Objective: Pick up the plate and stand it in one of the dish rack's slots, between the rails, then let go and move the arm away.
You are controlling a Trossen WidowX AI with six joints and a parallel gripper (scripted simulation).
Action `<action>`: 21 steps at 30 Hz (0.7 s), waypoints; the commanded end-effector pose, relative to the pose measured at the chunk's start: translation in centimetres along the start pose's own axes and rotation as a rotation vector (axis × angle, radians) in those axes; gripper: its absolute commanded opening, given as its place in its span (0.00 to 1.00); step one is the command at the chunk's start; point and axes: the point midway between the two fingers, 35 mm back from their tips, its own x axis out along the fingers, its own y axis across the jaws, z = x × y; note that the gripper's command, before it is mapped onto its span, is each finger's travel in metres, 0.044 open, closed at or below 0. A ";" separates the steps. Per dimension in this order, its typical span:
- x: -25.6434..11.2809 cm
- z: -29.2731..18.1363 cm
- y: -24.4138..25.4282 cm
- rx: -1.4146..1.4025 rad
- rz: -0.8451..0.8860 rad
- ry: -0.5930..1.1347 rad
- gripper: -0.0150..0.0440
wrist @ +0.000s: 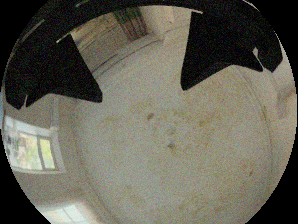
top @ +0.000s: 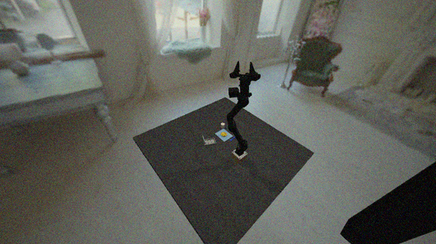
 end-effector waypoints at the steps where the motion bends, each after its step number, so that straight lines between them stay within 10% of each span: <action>1: -0.3 1.2 2.7 0.097 0.067 -0.025 0.93; 21: -2.3 7.2 9.8 0.491 0.264 -0.126 0.93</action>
